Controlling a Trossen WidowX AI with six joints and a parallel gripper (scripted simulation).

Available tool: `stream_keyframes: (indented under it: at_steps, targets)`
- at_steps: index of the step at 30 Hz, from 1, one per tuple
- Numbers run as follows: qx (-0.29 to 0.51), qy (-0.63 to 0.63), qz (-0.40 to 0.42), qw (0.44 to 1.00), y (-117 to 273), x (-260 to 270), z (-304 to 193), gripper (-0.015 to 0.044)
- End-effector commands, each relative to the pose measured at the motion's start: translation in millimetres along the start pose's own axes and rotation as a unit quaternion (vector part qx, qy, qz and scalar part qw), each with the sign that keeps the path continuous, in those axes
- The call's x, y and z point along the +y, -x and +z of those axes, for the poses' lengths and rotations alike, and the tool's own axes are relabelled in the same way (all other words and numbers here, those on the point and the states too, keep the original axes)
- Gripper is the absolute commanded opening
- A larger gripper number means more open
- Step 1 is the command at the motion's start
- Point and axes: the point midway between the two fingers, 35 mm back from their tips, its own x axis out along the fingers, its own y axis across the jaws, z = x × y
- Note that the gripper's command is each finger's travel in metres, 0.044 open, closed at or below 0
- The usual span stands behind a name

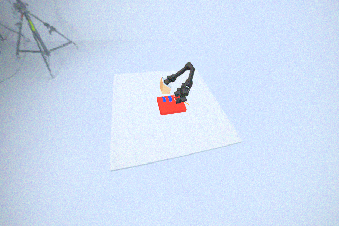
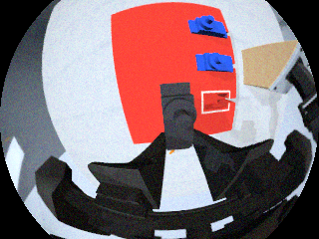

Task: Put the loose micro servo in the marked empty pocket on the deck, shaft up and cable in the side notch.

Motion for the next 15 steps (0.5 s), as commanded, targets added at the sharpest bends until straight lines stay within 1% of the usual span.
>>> stream_keyframes:
  at_steps: [1, 8, 15]
  targets:
    - [-0.003, 0.004, 0.006, 1.000, 2.9, -0.9, 6.1, 0.0000]
    - [-0.003, 0.021, 0.006, 1.000, 2.9, -0.8, 14.0, 0.0000]
    - [-0.003, 0.130, 0.006, 0.991, 2.9, -0.8, 14.0, 0.0000]
